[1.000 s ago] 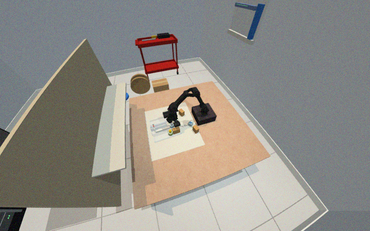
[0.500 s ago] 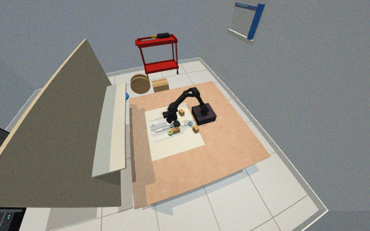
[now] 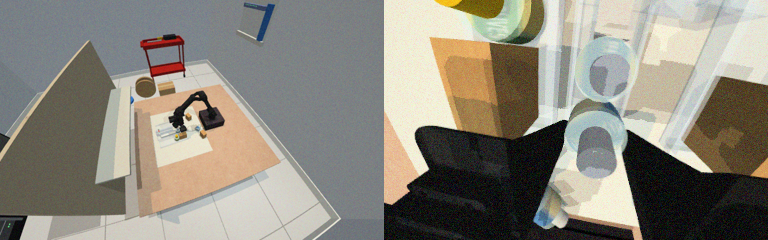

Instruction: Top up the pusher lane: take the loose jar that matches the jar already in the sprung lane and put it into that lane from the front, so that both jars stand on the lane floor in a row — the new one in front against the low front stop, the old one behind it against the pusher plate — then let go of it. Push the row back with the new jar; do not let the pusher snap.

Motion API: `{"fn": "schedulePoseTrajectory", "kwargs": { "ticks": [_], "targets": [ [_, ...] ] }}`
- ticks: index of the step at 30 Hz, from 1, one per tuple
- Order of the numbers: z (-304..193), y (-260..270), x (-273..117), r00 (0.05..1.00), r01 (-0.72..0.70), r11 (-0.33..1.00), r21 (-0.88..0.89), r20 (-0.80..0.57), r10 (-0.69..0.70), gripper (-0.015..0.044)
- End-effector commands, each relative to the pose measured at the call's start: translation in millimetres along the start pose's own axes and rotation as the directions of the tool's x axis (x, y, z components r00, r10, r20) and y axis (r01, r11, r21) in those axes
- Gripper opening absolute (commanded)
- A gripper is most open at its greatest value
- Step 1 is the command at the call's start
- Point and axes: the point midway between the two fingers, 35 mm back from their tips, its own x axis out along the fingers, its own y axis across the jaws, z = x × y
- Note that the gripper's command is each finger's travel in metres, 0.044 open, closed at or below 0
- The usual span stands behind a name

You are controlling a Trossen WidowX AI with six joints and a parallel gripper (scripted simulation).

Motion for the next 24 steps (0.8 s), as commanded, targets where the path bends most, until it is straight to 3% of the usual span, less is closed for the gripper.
{"fn": "schedulePoseTrajectory", "kwargs": {
  "ticks": [1, 24],
  "targets": [
    [9.1, 0.1, -4.1, 1.000, -0.001, 1.000, 0.005, 0.031, 0.001, 0.0000],
    [9.3, 0.1, 2.5, 1.000, -0.001, 1.000, 0.005, 0.031, 0.001, 0.0000]
  ]
}}
